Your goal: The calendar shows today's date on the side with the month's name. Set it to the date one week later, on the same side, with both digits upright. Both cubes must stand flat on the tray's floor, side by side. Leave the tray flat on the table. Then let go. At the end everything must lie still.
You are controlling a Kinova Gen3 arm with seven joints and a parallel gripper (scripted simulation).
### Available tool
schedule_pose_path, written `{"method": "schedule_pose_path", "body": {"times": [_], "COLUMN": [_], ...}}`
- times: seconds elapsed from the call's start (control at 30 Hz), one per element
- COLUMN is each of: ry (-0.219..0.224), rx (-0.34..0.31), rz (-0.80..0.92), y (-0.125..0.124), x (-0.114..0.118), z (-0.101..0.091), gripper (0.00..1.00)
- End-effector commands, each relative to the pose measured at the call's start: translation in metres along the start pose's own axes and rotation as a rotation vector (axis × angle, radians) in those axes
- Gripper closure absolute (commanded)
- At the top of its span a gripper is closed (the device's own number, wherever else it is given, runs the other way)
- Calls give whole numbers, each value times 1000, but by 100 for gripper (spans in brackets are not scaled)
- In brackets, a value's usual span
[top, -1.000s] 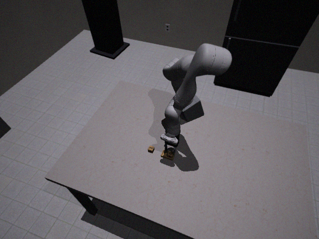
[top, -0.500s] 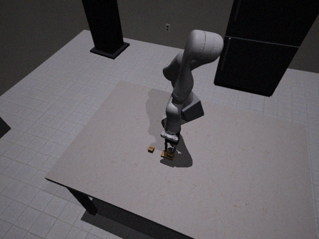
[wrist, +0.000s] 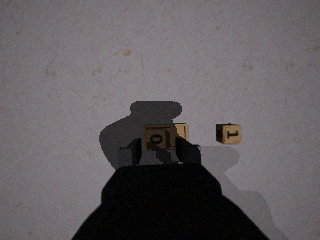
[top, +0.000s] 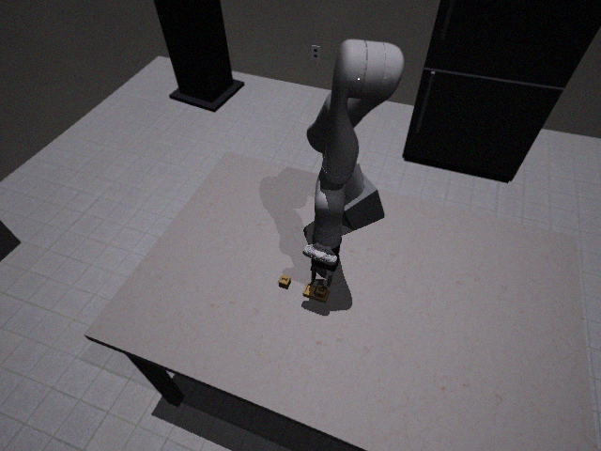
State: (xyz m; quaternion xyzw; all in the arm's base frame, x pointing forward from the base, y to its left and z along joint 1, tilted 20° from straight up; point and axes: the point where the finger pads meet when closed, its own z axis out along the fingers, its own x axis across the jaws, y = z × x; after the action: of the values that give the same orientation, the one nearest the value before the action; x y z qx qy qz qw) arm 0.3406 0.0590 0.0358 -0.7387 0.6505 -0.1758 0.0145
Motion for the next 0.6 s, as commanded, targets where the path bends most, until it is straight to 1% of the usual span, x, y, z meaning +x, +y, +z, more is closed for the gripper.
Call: {"method": "schedule_pose_path", "body": {"times": [0.0,0.57], "ry": [-10,-10], "rx": [6,7], "rz": [5,5], "y": [-3,-3], "x": [-2,-2], "z": [-4,-15], "gripper": [13,13]}}
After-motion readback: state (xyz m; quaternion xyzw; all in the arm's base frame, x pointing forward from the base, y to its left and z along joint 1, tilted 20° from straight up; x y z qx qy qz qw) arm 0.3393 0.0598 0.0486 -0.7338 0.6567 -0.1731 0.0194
